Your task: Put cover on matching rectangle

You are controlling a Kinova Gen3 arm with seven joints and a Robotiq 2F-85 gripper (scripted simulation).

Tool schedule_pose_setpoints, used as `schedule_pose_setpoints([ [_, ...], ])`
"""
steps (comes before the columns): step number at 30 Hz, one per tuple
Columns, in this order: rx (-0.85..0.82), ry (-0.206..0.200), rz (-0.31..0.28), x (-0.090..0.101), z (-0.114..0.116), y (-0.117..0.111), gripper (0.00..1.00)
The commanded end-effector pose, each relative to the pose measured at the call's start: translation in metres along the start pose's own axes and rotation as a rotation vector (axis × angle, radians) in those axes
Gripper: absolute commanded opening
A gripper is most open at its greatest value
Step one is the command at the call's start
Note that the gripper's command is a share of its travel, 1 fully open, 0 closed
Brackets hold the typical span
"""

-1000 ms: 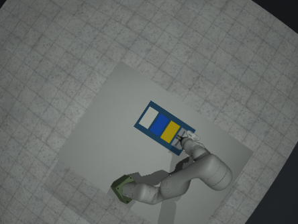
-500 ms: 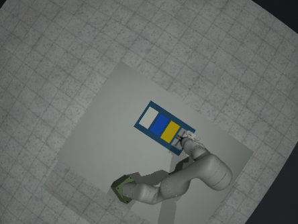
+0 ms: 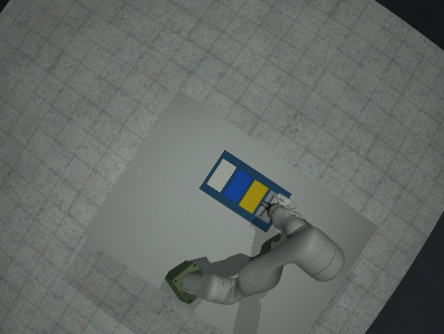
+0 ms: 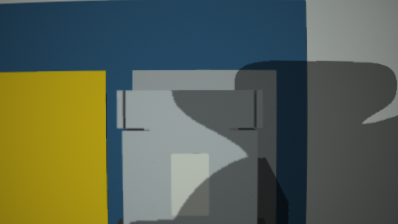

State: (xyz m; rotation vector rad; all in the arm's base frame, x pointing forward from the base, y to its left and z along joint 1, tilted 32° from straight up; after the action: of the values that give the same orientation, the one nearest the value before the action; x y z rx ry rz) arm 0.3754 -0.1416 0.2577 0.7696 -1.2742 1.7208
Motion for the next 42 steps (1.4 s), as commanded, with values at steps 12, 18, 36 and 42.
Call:
schedule_pose_setpoints([
  [12,0.0,0.001,0.001,-0.004,-0.021,-0.004,0.0],
  [18,0.0,0.001,0.001,-0.006,-0.029,-0.006,0.0],
  [36,0.0,0.001,0.001,-0.013,-0.062,-0.012,0.0],
  [42,0.0,0.001,0.001,-0.015,-0.072,-0.014,0.0],
])
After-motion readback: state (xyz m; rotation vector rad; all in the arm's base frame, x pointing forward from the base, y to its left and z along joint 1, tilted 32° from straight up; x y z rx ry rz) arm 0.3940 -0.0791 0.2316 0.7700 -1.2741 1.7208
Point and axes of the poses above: the point where the finger pads meet when closed, its own x axis back along the fingers, its own z axis across the jaws, y = z × x, the point moved 10 cm from there along x, back along the fingers, and after that the axes turned 11 degrees about x, right-handed, at the moved point
